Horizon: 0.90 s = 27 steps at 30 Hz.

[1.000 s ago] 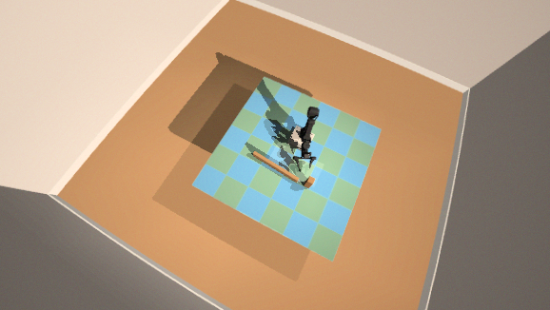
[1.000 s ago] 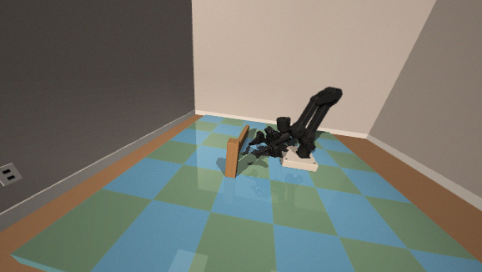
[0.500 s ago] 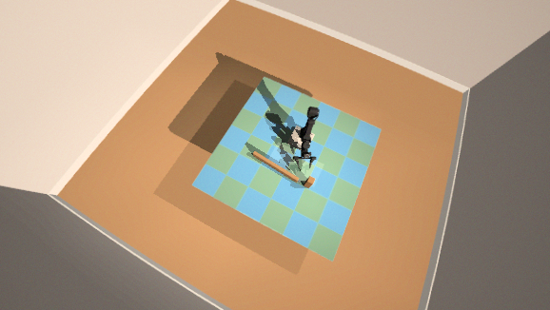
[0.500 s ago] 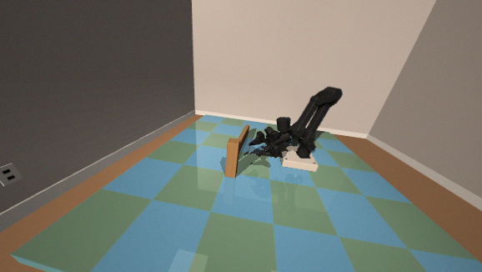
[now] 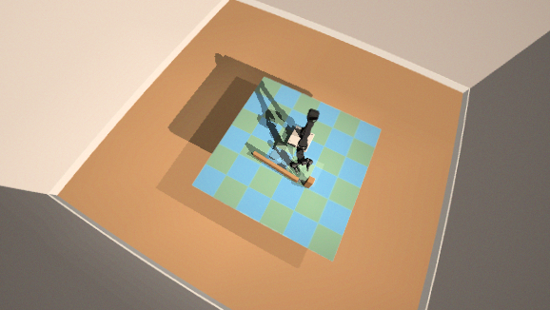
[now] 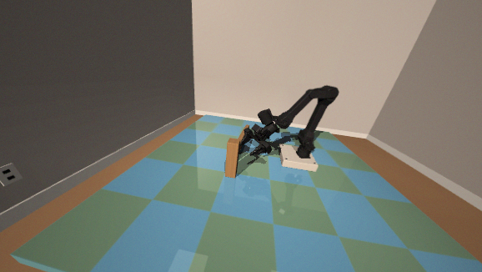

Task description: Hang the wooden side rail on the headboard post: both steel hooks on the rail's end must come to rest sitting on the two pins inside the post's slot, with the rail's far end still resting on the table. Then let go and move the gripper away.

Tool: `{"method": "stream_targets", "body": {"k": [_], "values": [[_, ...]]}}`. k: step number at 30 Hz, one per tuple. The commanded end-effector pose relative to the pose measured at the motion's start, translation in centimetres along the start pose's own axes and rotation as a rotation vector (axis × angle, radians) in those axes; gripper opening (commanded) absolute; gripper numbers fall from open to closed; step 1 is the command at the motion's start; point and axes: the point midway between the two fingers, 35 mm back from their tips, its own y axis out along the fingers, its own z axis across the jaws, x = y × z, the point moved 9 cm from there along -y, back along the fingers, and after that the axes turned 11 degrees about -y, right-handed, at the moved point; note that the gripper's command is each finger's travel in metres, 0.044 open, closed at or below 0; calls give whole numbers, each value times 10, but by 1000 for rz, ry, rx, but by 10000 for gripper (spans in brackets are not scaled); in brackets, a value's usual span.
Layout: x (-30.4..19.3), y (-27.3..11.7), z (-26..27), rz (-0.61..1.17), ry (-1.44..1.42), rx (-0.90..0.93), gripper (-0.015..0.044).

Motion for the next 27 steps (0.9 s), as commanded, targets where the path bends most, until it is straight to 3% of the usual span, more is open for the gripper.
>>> {"method": "stream_targets", "body": {"k": [1,10,27], "values": [[12,-1,-23,24,-55,94,440],[34,-18,-65,14,-109,270,440],[34,-18,-66,13,-109,273,440]]}}
